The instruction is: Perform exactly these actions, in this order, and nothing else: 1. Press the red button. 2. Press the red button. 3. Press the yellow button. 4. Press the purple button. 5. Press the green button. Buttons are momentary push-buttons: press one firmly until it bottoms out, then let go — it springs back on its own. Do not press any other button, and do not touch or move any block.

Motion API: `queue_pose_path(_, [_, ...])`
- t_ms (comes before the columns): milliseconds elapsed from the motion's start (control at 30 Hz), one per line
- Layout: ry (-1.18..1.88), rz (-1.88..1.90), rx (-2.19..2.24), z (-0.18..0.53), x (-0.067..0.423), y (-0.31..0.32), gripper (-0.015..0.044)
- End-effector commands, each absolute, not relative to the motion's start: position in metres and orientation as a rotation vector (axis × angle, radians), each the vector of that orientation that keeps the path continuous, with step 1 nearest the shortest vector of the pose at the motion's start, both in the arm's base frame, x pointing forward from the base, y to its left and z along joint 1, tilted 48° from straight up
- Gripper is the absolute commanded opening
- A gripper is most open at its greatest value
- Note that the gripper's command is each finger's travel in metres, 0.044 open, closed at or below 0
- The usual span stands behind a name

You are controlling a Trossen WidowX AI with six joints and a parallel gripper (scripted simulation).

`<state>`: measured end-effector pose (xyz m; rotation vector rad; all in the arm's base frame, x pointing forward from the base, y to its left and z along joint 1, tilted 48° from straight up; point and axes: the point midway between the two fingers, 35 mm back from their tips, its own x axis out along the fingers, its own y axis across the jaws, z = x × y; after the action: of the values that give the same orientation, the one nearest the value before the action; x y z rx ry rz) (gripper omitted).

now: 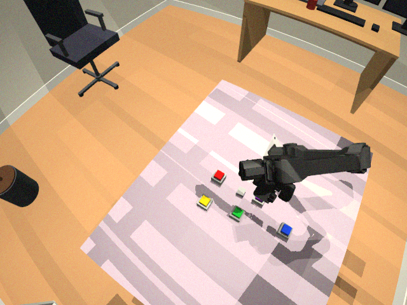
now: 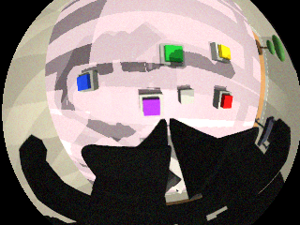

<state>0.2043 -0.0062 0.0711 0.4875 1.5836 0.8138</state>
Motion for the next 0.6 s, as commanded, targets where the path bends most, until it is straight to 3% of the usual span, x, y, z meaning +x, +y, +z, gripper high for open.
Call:
queue_pose_path(0, [1.588, 0.813, 0.497, 0.076, 0.184, 0.005, 0.002])
queue_pose_path(567, [1.586, 0.814, 0.498, 0.03, 0.172, 0.055, 0.002])
